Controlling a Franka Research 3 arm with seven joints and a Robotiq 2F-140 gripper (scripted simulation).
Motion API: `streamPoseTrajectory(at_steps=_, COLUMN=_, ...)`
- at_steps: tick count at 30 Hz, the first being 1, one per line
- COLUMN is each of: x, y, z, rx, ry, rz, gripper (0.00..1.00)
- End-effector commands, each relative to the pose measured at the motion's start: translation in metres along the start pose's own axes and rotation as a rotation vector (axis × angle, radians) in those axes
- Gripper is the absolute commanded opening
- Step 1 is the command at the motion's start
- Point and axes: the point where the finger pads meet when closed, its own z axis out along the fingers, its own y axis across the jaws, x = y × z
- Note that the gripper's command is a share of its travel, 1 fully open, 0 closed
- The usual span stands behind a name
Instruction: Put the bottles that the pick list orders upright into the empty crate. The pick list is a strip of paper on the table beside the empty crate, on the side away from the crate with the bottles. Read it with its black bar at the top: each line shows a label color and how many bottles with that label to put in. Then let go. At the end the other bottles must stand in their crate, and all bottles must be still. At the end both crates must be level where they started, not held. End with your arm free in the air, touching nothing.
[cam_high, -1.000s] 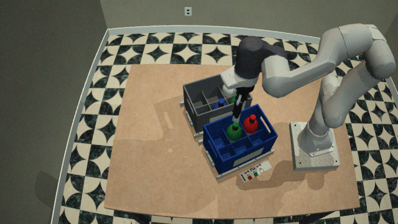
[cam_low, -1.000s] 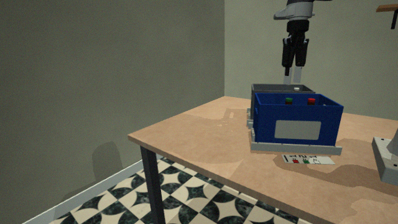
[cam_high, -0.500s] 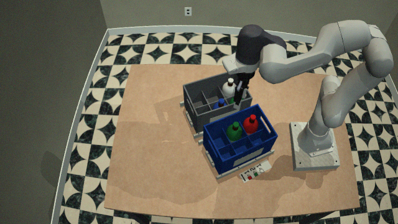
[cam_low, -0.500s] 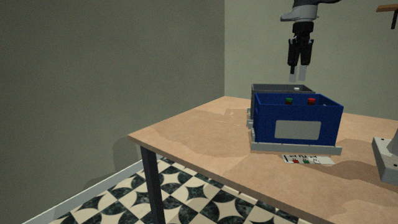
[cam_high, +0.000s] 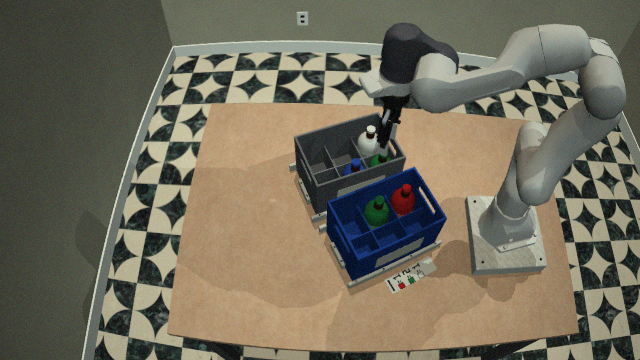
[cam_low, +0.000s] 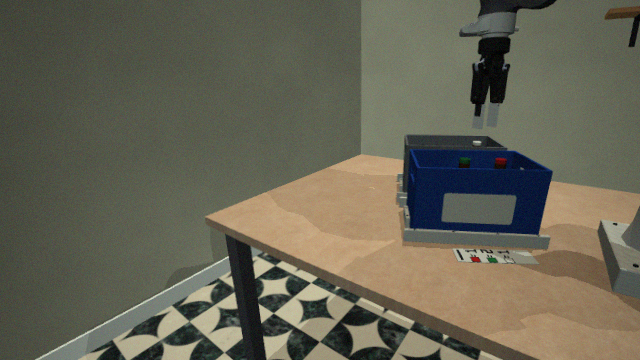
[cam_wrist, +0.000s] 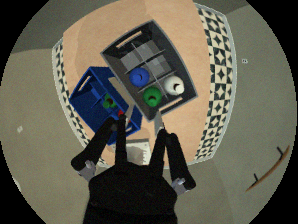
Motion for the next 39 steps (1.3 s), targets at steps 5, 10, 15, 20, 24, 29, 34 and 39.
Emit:
streamPoseTrajectory(at_steps=5, x=0.009, y=0.023, z=0.000, rx=-0.002, ry=0.000, rz=-0.052, gripper=0.38)
streamPoseTrajectory(at_steps=10, x=0.009, y=0.023, z=0.000, rx=-0.002, ry=0.000, rz=-0.052, gripper=0.38)
streamPoseTrajectory(at_steps=15, x=0.009, y=0.023, z=0.000, rx=-0.002, ry=0.000, rz=-0.052, gripper=0.38)
streamPoseTrajectory(at_steps=20, x=0.009, y=0.023, z=0.006, rx=-0.002, ry=0.000, rz=-0.052, gripper=0.38)
streamPoseTrajectory(at_steps=24, x=0.009, y=0.023, z=0.011, rx=-0.002, ry=0.000, rz=-0.052, gripper=0.38)
streamPoseTrajectory(at_steps=29, x=0.009, y=0.023, z=0.015, rx=-0.002, ry=0.000, rz=-0.052, gripper=0.38)
streamPoseTrajectory(at_steps=34, x=0.009, y=0.023, z=0.022, rx=-0.002, ry=0.000, rz=-0.052, gripper=0.38)
streamPoseTrajectory(at_steps=39, x=0.009, y=0.023, z=0.028, rx=-0.002, ry=0.000, rz=-0.052, gripper=0.38)
